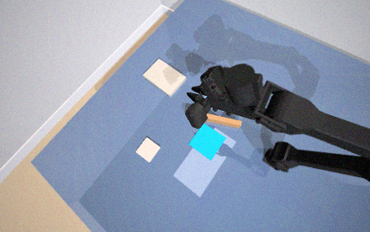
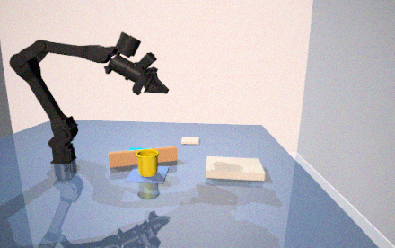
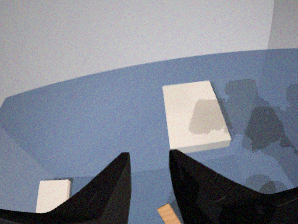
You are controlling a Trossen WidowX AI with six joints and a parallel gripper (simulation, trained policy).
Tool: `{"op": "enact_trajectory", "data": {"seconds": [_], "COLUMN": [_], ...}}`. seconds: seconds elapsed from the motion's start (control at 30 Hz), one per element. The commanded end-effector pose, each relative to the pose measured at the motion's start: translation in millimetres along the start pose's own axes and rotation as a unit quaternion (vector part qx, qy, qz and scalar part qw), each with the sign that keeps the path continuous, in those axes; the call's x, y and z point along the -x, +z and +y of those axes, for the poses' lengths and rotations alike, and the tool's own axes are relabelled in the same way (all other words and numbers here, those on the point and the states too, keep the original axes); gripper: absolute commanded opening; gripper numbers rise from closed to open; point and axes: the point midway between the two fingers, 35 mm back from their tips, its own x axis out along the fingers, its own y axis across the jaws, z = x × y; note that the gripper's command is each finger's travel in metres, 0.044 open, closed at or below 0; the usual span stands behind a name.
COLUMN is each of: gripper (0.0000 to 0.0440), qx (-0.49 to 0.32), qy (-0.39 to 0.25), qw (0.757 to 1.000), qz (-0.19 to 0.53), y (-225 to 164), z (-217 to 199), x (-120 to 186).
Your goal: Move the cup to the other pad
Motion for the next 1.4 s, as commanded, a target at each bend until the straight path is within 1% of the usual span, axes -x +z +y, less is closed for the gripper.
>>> {"op": "enact_trajectory", "data": {"seconds": [0.0, 0.33, 0.67, 1.1, 1.37], "gripper": [0.01, 0.0109, 0.012, 0.0133, 0.0127], "qx": [-0.009, -0.023, -0.025, -0.012, 0.003], "qy": [-0.005, -0.019, -0.04, -0.07, -0.087], "qw": [1.0, 0.995, 0.984, 0.961, 0.942], "qz": [0.022, 0.098, 0.174, 0.269, 0.325], "y": [1, -10, -22, -39, -49], "z": [2, 6, 5, -4, -14], "x": [-2, -11, -17, -22, -24]}}
